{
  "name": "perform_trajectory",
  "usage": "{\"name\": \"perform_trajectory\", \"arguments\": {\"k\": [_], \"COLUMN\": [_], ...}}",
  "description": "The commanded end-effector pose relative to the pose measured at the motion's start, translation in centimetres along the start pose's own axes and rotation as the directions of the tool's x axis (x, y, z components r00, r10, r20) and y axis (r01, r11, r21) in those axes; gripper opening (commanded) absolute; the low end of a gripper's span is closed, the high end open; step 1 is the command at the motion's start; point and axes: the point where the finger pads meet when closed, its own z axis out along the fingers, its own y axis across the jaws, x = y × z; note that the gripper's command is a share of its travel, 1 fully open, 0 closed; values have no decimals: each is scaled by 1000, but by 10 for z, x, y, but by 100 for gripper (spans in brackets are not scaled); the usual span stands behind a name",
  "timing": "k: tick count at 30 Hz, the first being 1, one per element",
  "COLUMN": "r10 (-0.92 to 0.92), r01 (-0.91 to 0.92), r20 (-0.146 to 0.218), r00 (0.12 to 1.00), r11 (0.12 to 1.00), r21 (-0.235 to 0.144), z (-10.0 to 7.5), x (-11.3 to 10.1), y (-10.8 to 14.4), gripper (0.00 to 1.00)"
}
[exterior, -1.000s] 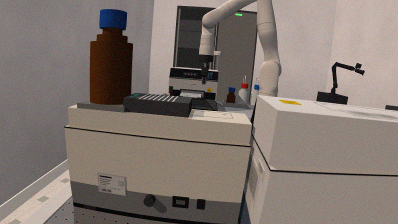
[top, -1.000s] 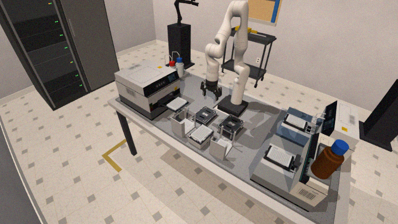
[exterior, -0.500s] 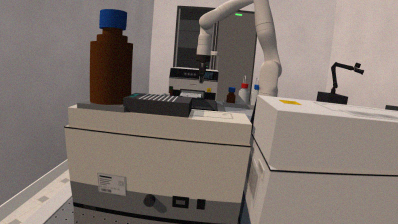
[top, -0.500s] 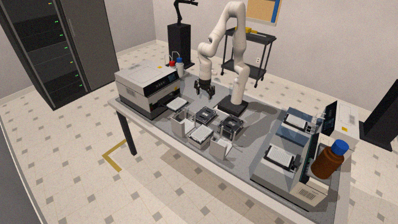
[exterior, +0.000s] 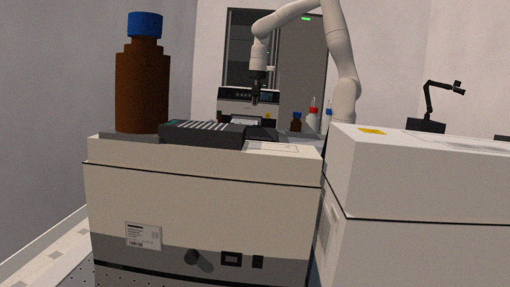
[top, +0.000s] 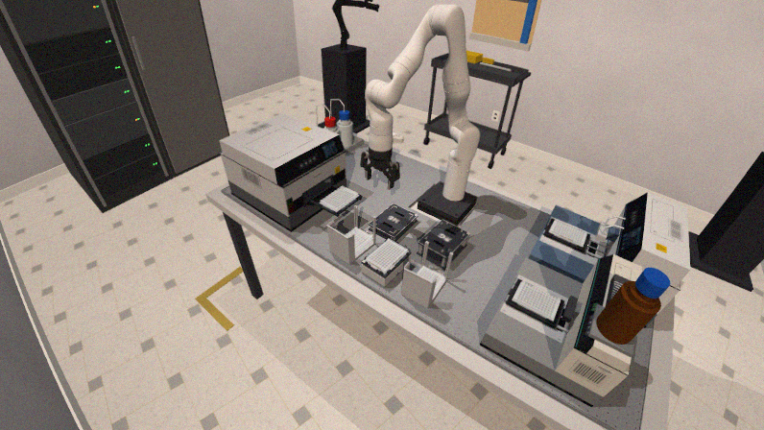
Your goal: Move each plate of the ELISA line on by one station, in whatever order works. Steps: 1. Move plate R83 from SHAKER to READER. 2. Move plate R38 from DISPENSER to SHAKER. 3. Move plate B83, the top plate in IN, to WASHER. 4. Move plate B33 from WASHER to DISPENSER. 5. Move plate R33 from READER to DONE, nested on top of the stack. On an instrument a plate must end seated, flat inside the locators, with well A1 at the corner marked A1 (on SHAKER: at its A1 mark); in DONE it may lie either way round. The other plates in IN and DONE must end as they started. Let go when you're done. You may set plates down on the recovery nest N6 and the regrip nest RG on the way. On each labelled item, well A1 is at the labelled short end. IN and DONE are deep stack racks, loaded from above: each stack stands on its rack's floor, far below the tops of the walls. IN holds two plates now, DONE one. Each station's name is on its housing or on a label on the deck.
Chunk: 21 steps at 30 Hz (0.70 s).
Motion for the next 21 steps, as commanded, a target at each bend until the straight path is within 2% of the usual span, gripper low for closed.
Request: {"name": "perform_trajectory", "arguments": {"k": [1,21], "r10": [-1,-1], "r01": [1,1], "r20": [-7,-7], "r00": [1000,1000], "r11": [1000,1000], "r21": [0,-1], "z": [1,2], "x": [-3,-23], "y": [-15,-71], "gripper": [100,100]}}
